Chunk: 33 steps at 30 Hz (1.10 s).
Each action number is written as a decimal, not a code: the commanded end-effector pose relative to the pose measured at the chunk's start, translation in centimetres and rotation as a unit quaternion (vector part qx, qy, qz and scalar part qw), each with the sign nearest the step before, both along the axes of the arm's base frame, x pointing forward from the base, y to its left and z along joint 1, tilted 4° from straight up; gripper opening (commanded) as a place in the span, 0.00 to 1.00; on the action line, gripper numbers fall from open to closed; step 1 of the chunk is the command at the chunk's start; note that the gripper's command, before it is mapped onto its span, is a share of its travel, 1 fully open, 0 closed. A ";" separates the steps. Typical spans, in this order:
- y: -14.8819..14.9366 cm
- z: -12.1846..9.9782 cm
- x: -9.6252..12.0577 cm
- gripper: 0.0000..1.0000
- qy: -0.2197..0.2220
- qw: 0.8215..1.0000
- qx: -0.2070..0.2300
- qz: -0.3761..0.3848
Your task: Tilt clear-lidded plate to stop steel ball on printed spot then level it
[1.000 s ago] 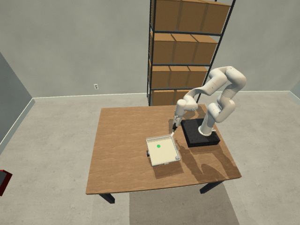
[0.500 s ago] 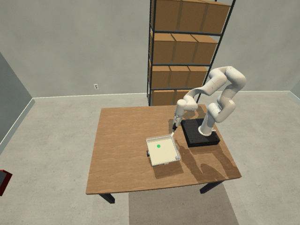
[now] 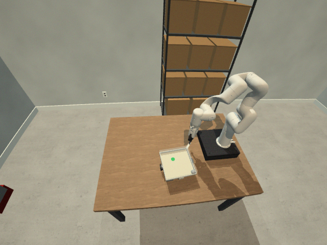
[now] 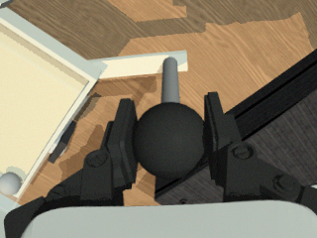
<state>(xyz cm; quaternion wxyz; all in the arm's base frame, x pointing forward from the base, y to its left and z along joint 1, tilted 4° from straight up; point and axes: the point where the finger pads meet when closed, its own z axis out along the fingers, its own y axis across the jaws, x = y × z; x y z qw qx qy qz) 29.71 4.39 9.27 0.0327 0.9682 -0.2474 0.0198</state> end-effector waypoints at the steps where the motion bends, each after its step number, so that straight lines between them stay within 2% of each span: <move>1: 0.0 0.2 0.2 0.00 -0.002 1.000 0.001 0.000; 33: -0.1 0.2 0.5 0.00 -0.002 1.000 0.001 0.000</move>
